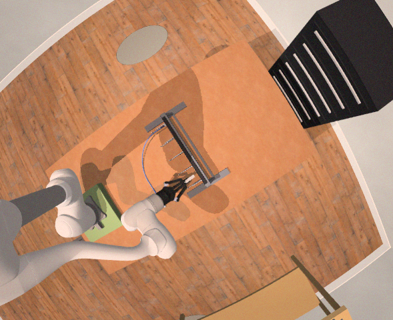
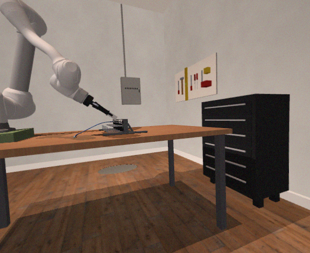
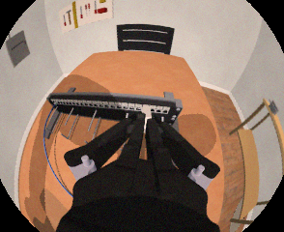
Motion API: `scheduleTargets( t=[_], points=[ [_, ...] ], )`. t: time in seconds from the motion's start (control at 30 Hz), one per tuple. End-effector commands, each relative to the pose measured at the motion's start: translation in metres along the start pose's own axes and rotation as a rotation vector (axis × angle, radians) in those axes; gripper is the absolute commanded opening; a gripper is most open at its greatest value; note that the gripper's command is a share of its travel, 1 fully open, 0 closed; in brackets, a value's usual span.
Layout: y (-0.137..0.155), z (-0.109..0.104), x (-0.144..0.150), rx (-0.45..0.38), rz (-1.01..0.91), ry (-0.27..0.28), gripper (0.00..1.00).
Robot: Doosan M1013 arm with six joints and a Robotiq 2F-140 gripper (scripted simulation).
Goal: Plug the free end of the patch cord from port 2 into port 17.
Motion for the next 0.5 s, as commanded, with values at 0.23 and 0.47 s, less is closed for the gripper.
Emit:
scheduleTargets(
  t=[0.23, 0.47],
  points=[
    [-0.004, 0.003, 0.002, 0.006, -0.007, 0.002, 0.0],
    [-0.004, -0.01, 0.002, 0.006, -0.007, 0.002, 0.0]
  ],
)
Point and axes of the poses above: the point where the finger pads meet when closed, its own z axis out along the fingers, its own x axis across the jaws, y = z × x, the point moved 3 cm from there along -z, back along the fingers, and after that the axes turned 14 degrees about -z, right-handed, at the moved point
